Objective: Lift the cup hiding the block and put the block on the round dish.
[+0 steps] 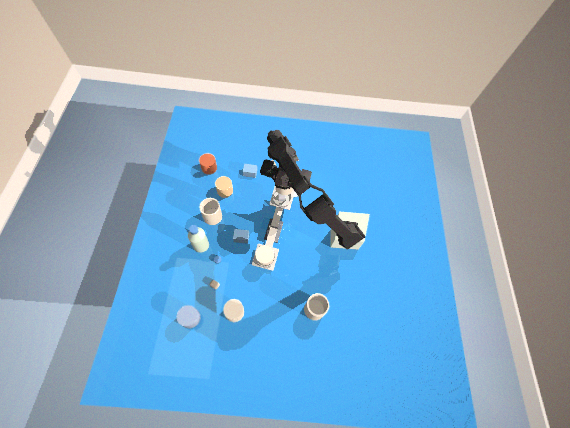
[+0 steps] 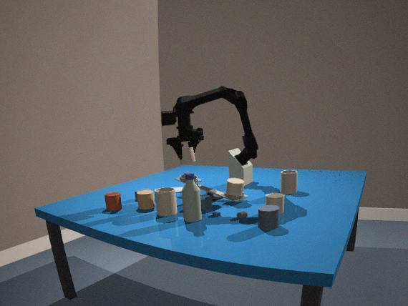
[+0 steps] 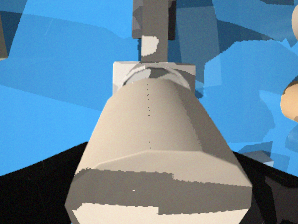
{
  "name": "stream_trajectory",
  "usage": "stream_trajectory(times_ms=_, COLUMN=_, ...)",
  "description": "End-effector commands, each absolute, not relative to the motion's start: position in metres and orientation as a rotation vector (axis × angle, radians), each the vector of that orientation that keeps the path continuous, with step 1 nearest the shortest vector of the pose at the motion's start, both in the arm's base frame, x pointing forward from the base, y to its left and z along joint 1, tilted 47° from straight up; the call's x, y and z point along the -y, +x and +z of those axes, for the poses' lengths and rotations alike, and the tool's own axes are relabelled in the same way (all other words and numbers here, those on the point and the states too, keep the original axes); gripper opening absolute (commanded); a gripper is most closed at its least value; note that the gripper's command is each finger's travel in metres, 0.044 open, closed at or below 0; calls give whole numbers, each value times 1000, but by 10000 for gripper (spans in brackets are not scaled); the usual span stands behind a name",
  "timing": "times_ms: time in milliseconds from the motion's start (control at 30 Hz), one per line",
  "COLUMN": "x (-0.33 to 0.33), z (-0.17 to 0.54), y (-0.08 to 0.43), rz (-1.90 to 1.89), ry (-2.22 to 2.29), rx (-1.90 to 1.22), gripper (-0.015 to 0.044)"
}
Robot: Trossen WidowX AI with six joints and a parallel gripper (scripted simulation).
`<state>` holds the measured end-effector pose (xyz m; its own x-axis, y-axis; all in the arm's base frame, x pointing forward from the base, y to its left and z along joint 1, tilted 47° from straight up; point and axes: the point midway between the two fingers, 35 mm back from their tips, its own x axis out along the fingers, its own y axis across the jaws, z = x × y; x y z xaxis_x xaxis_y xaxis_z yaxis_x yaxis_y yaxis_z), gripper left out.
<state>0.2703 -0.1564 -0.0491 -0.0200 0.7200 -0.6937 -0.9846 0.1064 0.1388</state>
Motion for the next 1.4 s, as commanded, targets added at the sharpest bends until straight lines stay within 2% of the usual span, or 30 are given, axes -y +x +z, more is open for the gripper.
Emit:
stream_trajectory(times_ms=0, x=157, z=-49, y=271, rz=1433, ry=-462, rx=-730, gripper=0)
stream_trajectory(times_ms=500, x=161, z=-57, y=265, rz=1429, ry=-460, rx=-737, gripper=0)
stream_trajectory(times_ms=767, x=188, z=-118, y=216, rz=1403, ry=-441, rx=-784, gripper=0)
stream_trajectory(times_ms=1100, x=194, z=-203, y=132, rz=1422, ry=-478, rx=-747, gripper=0)
stream_trajectory(times_ms=1367, x=193, z=-208, y=126, rz=1424, ry=-480, rx=-744, gripper=0)
